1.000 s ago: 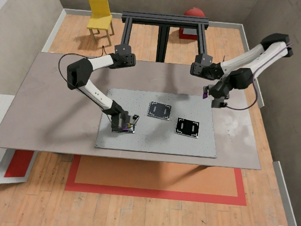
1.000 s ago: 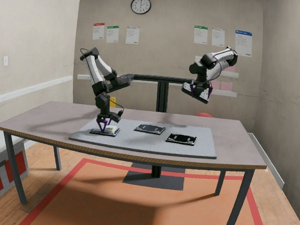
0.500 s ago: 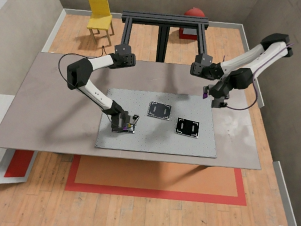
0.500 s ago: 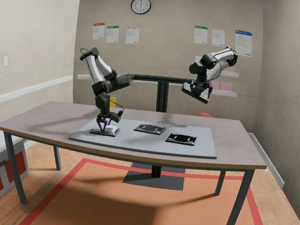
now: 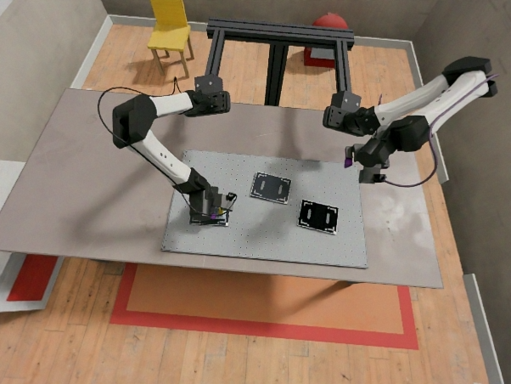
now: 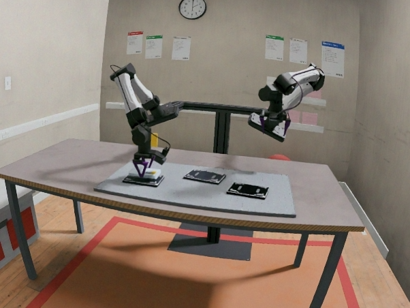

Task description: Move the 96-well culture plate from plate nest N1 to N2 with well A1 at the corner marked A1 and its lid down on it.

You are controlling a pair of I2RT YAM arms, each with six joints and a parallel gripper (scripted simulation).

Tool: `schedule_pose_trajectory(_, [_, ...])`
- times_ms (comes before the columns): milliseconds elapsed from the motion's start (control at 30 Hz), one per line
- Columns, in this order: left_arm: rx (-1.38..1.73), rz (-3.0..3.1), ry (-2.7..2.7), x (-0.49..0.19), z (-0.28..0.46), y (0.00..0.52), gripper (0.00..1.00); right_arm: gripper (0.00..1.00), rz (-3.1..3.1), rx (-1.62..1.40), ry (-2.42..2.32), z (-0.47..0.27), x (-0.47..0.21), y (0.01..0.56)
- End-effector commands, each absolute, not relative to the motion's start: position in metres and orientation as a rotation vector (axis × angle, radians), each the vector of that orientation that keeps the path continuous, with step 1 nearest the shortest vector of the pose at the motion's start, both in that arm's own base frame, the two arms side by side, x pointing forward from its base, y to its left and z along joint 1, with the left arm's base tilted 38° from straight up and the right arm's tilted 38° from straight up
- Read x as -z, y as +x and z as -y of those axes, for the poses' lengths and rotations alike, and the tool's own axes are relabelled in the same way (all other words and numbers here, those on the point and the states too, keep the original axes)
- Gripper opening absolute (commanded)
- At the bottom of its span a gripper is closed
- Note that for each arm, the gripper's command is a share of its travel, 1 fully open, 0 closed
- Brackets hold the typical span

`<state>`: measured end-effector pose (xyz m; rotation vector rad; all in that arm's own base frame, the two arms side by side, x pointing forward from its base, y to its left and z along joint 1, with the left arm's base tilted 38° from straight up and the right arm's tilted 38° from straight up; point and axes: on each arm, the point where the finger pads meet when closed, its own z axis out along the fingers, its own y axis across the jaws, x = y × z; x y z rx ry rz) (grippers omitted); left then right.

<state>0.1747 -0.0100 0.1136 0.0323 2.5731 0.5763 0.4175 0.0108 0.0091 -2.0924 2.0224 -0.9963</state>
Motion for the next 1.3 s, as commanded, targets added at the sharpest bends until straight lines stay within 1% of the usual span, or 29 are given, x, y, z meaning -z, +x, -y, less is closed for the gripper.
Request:
schedule_pose_trajectory(0, [-0.555,-2.568,0.029,-0.115,0.012,0.177,1.00,0.00,-2.009,1.009,-2.080,-0.018,-0.025,0.411])
schedule_pose_trajectory(167, [-0.555,-2.568,0.029,-0.115,0.012,0.177,1.00,0.00,-2.031,1.012,-2.066,-0.013,-0.029,0.409])
schedule_pose_trajectory(1267, [-0.555,-2.568,0.029,-0.115,0.012,0.177,1.00,0.00,-1.999,1.018,-2.054,-0.040,-0.074,0.392])
